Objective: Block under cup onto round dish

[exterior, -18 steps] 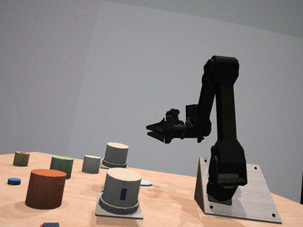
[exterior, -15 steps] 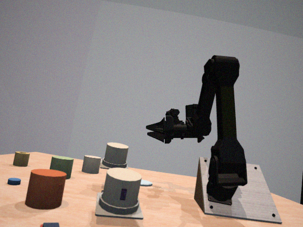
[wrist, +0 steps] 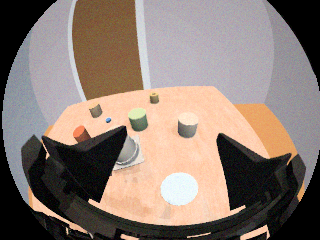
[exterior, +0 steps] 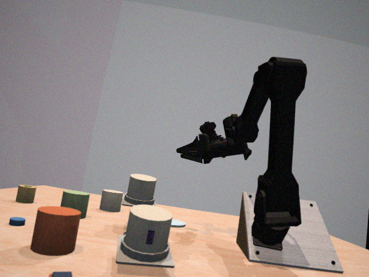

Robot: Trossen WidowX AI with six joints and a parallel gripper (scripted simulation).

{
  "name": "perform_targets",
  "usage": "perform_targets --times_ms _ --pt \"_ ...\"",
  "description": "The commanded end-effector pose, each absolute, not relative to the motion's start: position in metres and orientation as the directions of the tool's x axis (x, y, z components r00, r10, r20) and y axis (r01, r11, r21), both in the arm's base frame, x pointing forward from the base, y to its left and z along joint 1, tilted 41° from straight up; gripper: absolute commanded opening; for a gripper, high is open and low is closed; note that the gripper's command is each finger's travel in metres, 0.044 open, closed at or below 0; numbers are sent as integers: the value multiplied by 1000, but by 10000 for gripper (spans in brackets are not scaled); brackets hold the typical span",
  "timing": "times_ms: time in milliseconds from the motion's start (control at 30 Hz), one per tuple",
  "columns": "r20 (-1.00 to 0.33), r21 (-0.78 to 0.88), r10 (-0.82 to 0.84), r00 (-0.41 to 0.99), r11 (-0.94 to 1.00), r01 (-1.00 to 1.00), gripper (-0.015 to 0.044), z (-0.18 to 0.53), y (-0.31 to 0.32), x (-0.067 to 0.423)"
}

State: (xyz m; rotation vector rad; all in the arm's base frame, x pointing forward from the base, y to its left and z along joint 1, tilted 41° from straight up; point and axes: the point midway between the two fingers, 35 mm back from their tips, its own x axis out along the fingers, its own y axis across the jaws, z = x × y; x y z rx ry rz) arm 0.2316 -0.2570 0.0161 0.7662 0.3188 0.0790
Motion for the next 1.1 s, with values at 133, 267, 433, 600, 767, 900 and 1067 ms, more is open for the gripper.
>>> perform_targets --times_ms 133,267,433,600,767,900,1067 --pt "-421 572 331 845 819 -36 440 77 -208 215" --pt "-438 559 367 821 826 -71 440 91 -194 210" --pt "-453 546 412 790 829 -119 440 108 -177 204" --pt "-463 536 465 754 825 -180 440 129 -157 195" --pt "-465 528 524 714 811 -251 440 152 -134 185" --pt "-463 524 553 692 801 -289 440 165 -122 180" --pt "-463 524 553 692 801 -289 440 165 -122 180"
